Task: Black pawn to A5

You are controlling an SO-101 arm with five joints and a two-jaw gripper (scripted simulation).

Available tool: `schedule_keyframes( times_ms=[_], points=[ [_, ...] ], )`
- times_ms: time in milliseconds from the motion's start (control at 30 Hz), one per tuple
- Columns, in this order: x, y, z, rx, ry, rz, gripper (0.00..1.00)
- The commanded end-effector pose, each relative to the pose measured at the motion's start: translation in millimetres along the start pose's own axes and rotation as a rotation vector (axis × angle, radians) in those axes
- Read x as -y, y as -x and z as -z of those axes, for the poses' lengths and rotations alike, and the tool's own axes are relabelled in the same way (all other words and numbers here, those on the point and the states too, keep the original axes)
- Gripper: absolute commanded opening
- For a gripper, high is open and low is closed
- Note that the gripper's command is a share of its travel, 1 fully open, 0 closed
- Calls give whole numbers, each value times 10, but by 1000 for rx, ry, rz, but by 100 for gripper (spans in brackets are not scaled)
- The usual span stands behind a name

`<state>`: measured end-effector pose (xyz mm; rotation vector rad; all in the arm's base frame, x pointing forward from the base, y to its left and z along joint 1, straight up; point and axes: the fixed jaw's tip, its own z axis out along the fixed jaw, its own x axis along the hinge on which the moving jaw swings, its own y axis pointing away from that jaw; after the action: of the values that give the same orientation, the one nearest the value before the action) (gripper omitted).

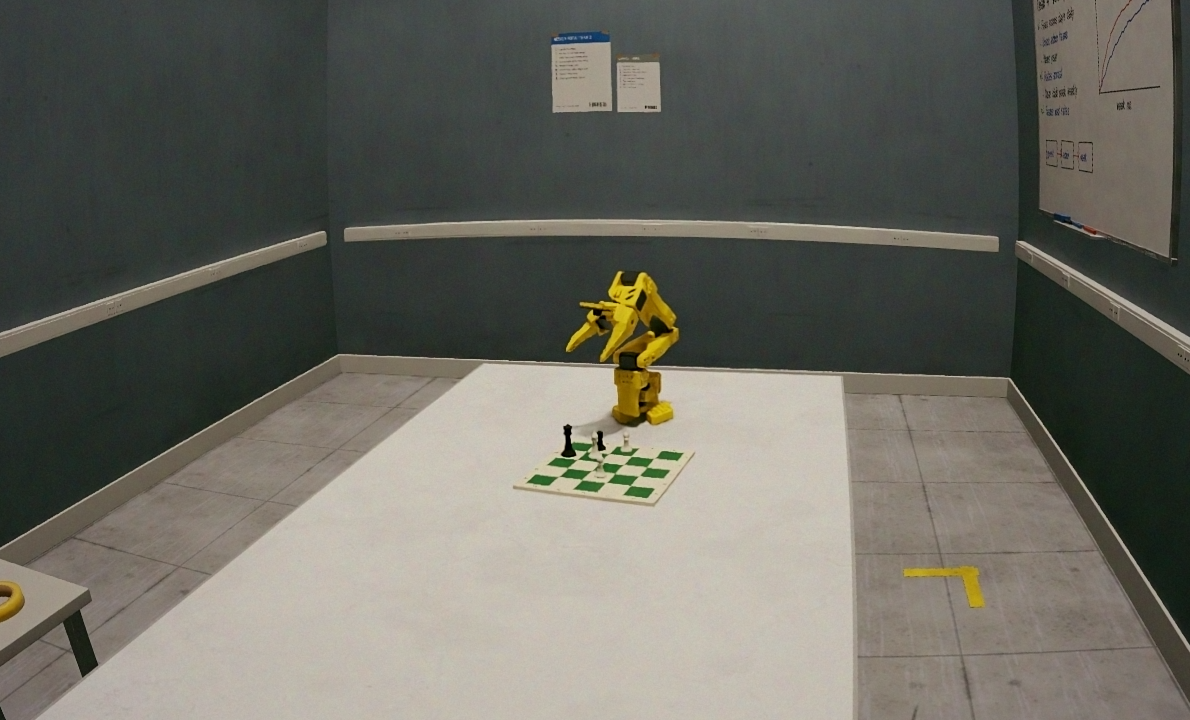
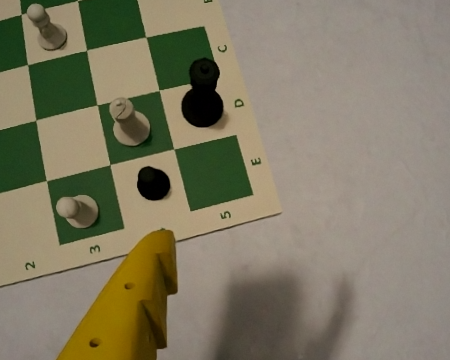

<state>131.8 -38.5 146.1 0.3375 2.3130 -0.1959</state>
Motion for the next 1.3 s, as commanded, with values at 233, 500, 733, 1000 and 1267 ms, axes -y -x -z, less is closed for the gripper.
schedule_keyframes(
  times_ms=[233,500,733,1000,1267],
  points=[
    [7,-28,-10,-17,-3,-14,40],
    [-10,55,10,-24,8,-5,38],
    [-67,306,23,-46,40,23,34],
    [-173,635,-68,-73,81,62,28],
    [-442,1048,-441,-116,144,126,18]
  ],
)
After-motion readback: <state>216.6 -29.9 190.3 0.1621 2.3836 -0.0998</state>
